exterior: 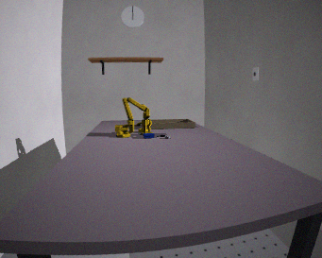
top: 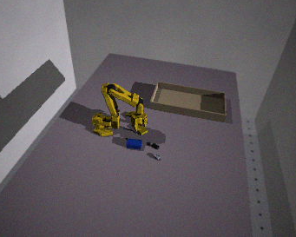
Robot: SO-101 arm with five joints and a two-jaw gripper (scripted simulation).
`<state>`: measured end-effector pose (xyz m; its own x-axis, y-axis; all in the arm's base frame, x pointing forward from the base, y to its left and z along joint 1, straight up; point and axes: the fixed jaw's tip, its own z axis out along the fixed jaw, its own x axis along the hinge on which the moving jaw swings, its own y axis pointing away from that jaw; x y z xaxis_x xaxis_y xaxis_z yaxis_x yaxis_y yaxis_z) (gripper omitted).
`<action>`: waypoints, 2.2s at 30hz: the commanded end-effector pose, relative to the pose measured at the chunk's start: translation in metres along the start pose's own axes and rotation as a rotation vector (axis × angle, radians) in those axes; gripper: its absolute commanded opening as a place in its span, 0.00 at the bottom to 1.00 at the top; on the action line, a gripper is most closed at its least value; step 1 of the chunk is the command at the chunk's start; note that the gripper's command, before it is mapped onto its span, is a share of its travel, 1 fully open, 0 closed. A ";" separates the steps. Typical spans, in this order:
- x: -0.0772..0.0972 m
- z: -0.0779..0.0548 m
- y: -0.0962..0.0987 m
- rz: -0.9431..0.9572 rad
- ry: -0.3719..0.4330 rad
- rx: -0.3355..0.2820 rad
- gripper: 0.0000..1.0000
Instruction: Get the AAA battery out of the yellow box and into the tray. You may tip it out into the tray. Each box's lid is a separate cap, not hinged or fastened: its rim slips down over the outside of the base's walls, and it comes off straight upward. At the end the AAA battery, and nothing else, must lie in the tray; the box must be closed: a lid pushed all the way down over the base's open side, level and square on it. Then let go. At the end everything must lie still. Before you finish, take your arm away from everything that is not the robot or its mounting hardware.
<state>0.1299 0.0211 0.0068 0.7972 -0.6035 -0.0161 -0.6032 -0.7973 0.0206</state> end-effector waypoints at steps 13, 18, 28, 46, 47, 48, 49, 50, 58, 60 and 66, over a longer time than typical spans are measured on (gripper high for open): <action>0.005 -0.031 -0.005 -0.002 0.016 0.021 0.28; 0.005 -0.043 -0.004 -0.002 0.016 0.021 0.28; 0.003 -0.056 -0.002 -0.002 0.016 0.021 0.28; 0.002 -0.060 -0.001 -0.002 0.016 0.021 0.28; 0.002 -0.060 -0.001 -0.002 0.016 0.021 0.28; 0.002 -0.060 -0.001 -0.002 0.016 0.021 0.28; 0.002 -0.060 -0.001 -0.002 0.016 0.021 0.28; 0.002 -0.060 -0.001 -0.002 0.016 0.021 0.28; 0.002 -0.060 -0.001 -0.002 0.016 0.021 0.28; 0.003 -0.061 -0.002 -0.002 0.016 0.021 0.28; 0.004 -0.066 -0.003 -0.002 0.016 0.021 0.28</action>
<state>0.1310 0.0214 0.0637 0.7969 -0.6036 -0.0244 -0.6029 -0.7972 0.0301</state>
